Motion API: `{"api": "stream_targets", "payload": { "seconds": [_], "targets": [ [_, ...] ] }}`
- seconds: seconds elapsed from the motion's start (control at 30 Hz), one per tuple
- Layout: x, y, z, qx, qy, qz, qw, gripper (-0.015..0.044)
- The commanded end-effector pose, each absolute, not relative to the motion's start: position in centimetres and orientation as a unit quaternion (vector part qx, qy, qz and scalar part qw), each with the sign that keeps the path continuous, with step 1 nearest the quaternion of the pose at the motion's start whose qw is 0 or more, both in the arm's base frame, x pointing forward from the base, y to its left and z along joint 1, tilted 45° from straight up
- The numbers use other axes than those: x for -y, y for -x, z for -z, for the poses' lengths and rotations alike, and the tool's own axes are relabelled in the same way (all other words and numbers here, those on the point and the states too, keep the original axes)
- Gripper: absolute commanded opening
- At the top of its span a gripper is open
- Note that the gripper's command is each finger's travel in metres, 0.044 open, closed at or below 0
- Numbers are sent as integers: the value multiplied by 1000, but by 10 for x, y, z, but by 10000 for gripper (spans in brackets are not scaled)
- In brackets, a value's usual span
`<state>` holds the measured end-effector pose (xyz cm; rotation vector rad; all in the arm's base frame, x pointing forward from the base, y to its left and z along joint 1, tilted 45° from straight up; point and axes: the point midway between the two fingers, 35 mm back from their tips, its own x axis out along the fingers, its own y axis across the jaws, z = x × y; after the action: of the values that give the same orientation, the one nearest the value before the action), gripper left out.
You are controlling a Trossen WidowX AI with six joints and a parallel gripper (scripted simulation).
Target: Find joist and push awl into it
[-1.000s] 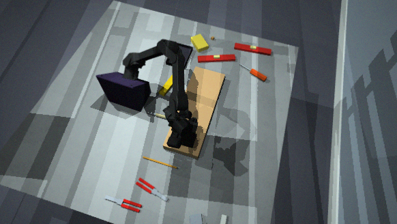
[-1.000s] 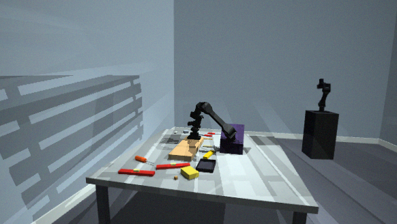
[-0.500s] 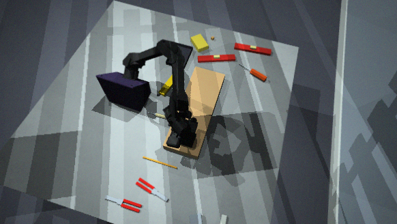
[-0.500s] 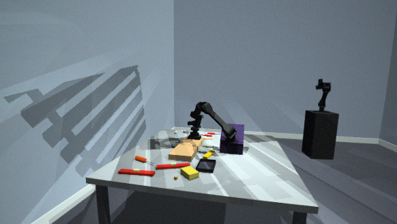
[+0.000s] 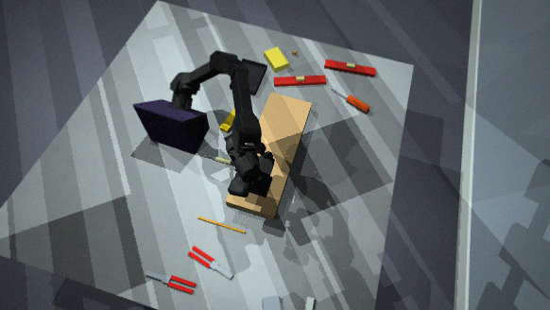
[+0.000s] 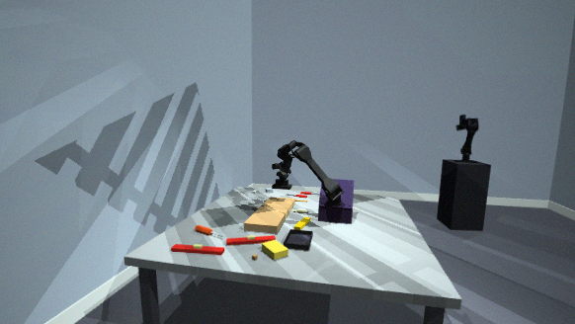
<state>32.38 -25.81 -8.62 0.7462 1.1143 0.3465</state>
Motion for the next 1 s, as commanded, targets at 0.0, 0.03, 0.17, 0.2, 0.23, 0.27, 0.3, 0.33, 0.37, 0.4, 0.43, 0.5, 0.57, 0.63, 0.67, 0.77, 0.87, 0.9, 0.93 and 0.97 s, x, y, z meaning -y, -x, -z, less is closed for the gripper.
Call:
{"api": "stream_targets", "payload": {
  "seconds": [0.0, 0.03, 0.17, 0.2, 0.23, 0.27, 0.3, 0.33, 0.37, 0.4, 0.43, 0.5, 0.57, 0.63, 0.67, 0.77, 0.87, 0.9, 0.93, 0.97],
  "targets": [
    [269, -320, 74, -512, -339, -159, 773, 0],
    [269, -320, 74, -512, -339, -159, 773, 0],
    [263, -326, 66, -512, -328, -165, 776, 0],
    [260, -329, 62, -512, -323, -168, 778, 0],
    [257, -333, 57, -512, -317, -172, 780, 0],
    [253, -336, 51, -511, -310, -176, 782, 0],
    [249, -340, 46, -511, -303, -180, 784, 0],
    [245, -343, 41, -510, -297, -184, 786, 0],
    [241, -347, 36, -510, -290, -188, 788, 0],
    [236, -350, 30, -509, -283, -193, 790, 0],
    [232, -353, 25, -508, -277, -197, 792, 0],
    [223, -359, 15, -506, -263, -205, 795, 0],
    [213, -365, 5, -504, -250, -214, 798, 0],
    [203, -370, -6, -502, -237, -223, 801, 0],
    [198, -372, -11, -501, -230, -227, 803, 0],
    [182, -378, -26, -496, -210, -241, 807, 0],
    [166, -384, -40, -491, -191, -254, 811, 0],
    [160, -385, -45, -489, -184, -259, 812, 0],
    [155, -386, -50, -487, -178, -264, 813, 0],
    [149, -388, -55, -485, -172, -268, 814, 0]
  ]
}}
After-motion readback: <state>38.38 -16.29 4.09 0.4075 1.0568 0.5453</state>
